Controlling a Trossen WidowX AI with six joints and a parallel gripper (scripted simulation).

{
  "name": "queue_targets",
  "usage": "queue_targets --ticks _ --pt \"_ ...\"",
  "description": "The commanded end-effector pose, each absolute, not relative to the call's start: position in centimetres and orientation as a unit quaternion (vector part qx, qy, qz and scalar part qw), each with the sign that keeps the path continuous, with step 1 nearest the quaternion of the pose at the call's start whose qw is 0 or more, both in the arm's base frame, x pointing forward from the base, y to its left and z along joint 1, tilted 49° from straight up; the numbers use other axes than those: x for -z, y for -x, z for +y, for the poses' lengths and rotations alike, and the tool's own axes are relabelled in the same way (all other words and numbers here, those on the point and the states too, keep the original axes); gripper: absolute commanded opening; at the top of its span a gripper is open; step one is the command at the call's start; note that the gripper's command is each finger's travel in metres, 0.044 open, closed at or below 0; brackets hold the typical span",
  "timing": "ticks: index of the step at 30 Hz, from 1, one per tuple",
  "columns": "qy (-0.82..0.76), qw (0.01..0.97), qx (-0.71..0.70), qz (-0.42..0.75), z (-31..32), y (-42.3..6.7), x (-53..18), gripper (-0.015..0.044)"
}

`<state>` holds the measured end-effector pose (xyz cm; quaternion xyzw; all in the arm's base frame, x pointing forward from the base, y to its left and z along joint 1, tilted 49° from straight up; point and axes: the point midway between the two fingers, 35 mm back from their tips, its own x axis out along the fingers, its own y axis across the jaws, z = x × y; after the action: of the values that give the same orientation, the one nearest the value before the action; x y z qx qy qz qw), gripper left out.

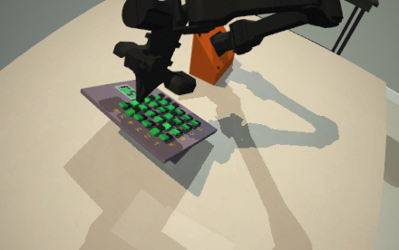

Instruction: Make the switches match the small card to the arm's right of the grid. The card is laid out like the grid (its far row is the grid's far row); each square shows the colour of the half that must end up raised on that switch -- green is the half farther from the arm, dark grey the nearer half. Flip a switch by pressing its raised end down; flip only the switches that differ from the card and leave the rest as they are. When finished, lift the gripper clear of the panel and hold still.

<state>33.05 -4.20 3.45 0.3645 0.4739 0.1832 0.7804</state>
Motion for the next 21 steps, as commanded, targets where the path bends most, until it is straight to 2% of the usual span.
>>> queue_targets --ticks 1,21 --pt "-0.369 0.777 -0.181 0.476 -3.85 -33.02 -2.96 0.0" --pt "-0.369 0.777 -0.181 0.476 -3.17 -33.5 -2.33 0.0"
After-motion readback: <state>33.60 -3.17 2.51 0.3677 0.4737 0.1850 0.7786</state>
